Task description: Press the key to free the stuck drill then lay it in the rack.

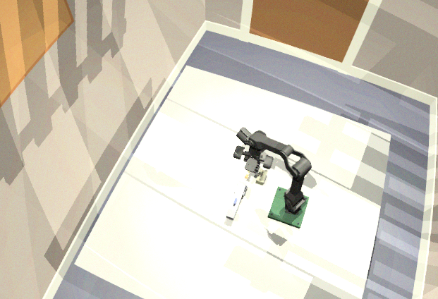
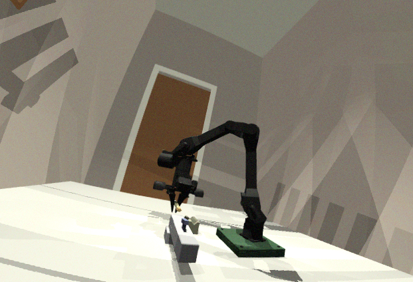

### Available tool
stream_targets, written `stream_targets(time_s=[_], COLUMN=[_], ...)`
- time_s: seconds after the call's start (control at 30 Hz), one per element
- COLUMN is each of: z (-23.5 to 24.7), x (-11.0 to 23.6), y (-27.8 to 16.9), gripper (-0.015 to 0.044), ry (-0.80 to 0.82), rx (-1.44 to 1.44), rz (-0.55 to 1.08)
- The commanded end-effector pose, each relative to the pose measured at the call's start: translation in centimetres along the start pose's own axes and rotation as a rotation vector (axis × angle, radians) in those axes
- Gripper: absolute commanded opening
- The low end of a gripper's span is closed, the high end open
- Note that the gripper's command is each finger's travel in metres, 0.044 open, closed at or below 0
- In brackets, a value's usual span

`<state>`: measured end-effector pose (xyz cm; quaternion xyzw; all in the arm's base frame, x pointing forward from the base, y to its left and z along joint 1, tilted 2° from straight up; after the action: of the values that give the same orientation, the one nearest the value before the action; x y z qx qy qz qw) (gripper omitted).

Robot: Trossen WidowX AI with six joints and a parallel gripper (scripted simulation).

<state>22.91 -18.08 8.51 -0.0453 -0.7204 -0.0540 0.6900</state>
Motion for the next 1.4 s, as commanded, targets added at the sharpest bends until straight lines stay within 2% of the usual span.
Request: stream_targets(time_s=[0.0,1.37], z=[-0.10,-0.18], x=[0.31,1.19], y=[-0.07,-0.09], gripper=[0.0000,0.0000], ry=[-0.006,-0.006], rx=[0.000,0.000], rz=[0.005,0.005])
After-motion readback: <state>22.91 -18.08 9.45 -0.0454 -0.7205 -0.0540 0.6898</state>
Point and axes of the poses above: the point midway between the two fingers, 35 mm back from their tips, its own x axis back along the fingers, its own z axis across the jaws, y = z × x, the point moved 2 cm from there along x, back along the fingers, and after that the axes turned 2 degrees about x, right-handed, at the moved point
